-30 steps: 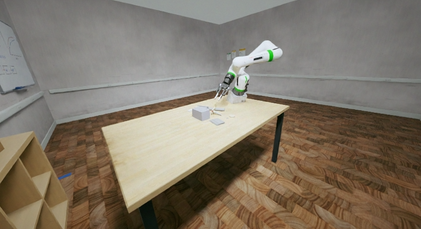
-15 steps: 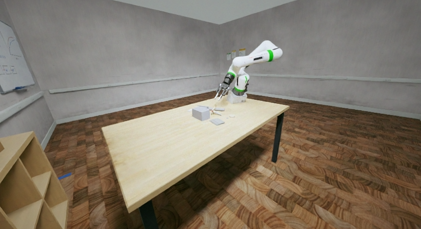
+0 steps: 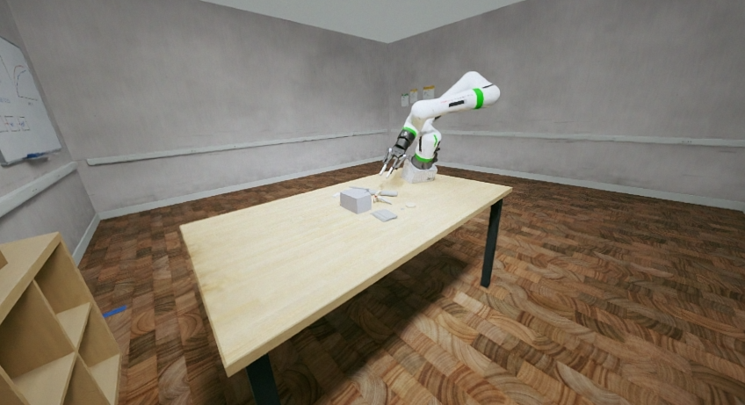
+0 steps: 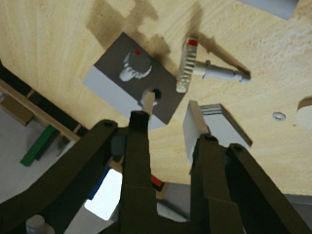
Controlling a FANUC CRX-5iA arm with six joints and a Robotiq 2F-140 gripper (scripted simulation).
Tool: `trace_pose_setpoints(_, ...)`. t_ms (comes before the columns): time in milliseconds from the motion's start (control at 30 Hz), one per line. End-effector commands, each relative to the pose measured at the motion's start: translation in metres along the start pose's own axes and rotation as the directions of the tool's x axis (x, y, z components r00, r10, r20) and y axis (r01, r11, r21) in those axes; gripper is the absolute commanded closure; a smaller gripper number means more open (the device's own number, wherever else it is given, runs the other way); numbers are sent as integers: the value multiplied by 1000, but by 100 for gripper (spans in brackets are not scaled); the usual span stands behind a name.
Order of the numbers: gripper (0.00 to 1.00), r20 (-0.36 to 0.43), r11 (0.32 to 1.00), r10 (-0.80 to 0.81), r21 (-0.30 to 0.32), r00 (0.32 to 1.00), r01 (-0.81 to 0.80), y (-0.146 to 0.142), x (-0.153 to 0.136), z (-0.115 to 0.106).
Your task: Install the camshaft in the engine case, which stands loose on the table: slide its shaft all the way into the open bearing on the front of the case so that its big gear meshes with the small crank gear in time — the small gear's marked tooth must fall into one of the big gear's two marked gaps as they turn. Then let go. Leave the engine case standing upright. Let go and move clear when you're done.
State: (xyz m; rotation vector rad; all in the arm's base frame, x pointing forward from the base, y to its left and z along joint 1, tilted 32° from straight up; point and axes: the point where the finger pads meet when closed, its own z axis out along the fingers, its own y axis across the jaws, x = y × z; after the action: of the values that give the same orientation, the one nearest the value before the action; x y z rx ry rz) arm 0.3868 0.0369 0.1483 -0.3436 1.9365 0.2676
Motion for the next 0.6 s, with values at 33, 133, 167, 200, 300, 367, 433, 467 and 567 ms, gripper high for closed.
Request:
trace_pose_setpoints(33, 71, -1, 1000, -1, 6, 1000, 1, 13, 19, 66)
trace_pose_setpoints(133, 71, -1, 1000, -1, 6, 1000, 1, 13, 19, 66)
trace_pose_setpoints(167, 71, -1, 1000, -1, 6, 1000, 1, 13, 19, 66)
trace_pose_setpoints(200, 71, -1, 1000, -1, 6, 1000, 1, 13, 19, 66)
trace_pose_setpoints(300, 71, -1, 1000, -1, 6, 1000, 1, 13, 19, 66)
trace_pose_setpoints(367, 71, -1, 1000, -1, 6, 1000, 1, 13, 19, 66)
trace_pose_setpoints(433, 71, -1, 1000, -1, 6, 1000, 1, 13, 19, 66)
trace_pose_setpoints(467, 71, -1, 1000, -1, 6, 1000, 1, 13, 19, 66)
trace_pose_setpoints(567, 86, -1, 1000, -1, 6, 1000, 1, 13, 19, 66)
